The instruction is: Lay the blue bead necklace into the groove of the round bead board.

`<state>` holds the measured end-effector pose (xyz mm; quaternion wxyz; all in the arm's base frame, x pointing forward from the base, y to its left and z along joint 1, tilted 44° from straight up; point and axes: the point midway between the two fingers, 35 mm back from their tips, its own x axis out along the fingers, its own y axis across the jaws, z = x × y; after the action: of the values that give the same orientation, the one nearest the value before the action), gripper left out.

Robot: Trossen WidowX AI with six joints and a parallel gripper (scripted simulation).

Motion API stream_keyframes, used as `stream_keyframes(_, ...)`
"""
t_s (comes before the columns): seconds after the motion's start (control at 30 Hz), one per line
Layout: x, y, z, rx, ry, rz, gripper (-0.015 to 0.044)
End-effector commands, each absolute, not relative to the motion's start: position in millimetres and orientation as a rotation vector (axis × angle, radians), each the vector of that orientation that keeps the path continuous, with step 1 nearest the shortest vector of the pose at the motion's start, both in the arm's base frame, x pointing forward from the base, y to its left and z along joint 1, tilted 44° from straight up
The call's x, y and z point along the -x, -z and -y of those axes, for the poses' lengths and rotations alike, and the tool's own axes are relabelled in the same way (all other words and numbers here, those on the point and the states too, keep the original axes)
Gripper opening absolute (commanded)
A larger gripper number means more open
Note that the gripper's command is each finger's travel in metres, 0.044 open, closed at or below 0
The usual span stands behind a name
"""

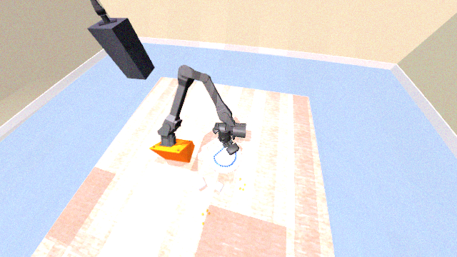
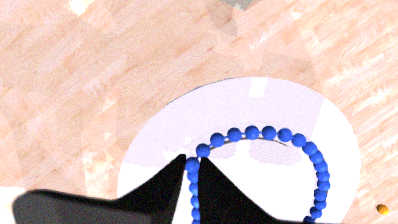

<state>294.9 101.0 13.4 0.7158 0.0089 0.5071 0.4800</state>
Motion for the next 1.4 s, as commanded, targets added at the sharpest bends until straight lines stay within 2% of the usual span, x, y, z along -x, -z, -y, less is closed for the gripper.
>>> stream_keyframes(0.0, -292.9, -13.5, -102.9, -0.029, -1.062, -1.128, 0.0000)
stream_keyframes(0.23, -292.9, -8.6, -107.8, -0.029, -1.062, -1.127, 0.0000)
stream_keyframes(0.8, -293.6, -11.7, -104.8, -0.025, -1.062, -1.128, 0.0440)
stream_keyframes(1.37, -293.5, -14.4, -102.2, -0.029, -1.062, -1.127, 0.0440)
